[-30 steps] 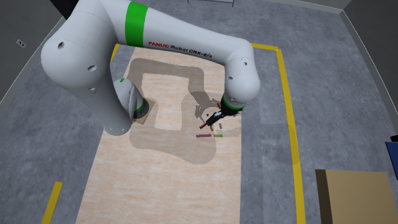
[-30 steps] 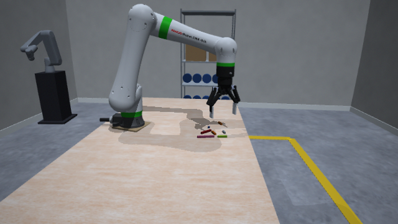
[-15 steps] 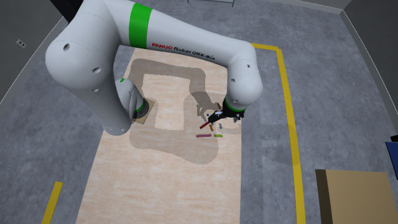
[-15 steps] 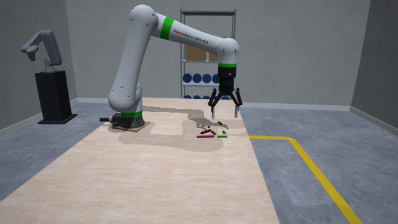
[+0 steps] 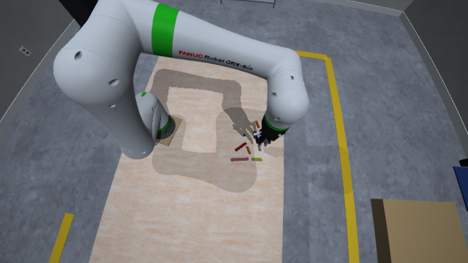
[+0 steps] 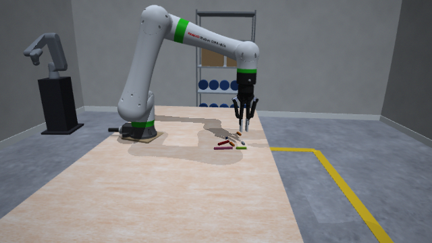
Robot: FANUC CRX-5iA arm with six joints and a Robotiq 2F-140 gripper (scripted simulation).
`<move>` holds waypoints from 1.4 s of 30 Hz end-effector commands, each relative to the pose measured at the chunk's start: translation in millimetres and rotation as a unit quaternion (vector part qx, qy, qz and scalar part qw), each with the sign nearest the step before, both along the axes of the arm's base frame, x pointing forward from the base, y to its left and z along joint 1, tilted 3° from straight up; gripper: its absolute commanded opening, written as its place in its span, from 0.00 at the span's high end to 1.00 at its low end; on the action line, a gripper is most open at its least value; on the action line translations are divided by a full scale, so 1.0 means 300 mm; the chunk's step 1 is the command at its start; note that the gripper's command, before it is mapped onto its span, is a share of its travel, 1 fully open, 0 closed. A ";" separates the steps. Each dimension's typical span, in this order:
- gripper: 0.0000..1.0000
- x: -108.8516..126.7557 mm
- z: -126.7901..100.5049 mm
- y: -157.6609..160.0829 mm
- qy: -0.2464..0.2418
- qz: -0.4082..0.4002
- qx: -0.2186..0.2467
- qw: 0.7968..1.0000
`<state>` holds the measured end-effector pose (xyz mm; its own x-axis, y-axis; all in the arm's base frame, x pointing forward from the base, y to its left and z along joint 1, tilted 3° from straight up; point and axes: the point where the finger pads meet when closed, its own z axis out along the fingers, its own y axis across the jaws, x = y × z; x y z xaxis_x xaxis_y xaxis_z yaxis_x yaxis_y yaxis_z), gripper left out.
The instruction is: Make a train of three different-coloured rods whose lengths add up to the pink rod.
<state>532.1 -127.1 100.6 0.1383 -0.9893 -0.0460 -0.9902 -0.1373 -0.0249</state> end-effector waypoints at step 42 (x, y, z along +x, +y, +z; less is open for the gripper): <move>0.85 0.002 -0.054 0.003 0.000 0.000 0.000 1.000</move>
<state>532.4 -126.3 85.9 0.1380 -0.9894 -0.0459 -0.9903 -0.1370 -0.0248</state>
